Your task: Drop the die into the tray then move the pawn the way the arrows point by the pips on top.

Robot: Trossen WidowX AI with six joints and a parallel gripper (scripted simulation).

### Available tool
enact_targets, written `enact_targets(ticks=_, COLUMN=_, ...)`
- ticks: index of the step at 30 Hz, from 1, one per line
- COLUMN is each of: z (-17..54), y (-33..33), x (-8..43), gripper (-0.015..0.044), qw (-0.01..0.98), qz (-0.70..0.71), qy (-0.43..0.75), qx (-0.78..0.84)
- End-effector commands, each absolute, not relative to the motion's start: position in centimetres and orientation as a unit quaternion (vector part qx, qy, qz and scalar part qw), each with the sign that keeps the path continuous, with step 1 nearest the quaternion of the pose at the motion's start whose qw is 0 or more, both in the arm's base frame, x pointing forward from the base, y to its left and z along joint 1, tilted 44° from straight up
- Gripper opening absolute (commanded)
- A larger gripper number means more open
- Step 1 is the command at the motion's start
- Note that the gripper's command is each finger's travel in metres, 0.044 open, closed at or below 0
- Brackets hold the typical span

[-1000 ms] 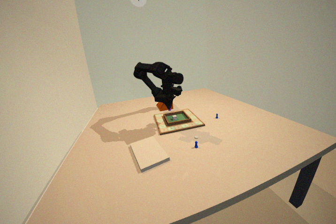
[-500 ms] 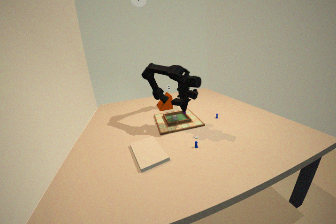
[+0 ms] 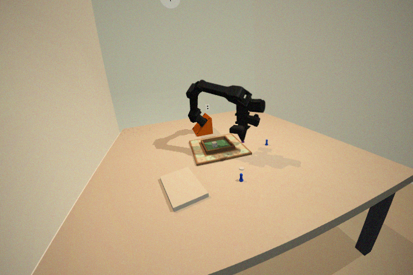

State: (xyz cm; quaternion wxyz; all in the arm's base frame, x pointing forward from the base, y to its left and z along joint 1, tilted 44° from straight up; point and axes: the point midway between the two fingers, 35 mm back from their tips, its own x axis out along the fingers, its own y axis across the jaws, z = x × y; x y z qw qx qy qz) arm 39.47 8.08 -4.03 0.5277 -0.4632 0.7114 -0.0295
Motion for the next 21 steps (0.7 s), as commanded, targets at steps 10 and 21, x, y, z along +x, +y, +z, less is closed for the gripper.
enact_targets(ticks=10, z=-6.8, y=6.1, x=39.6, gripper=0.0, qw=0.532, qz=-0.032, qy=0.71, qx=-0.46)
enact_targets(ticks=21, z=-7.6, y=5.3, x=39.6, gripper=0.0, qw=0.532, qz=-0.032, qy=0.71, qx=-0.46)
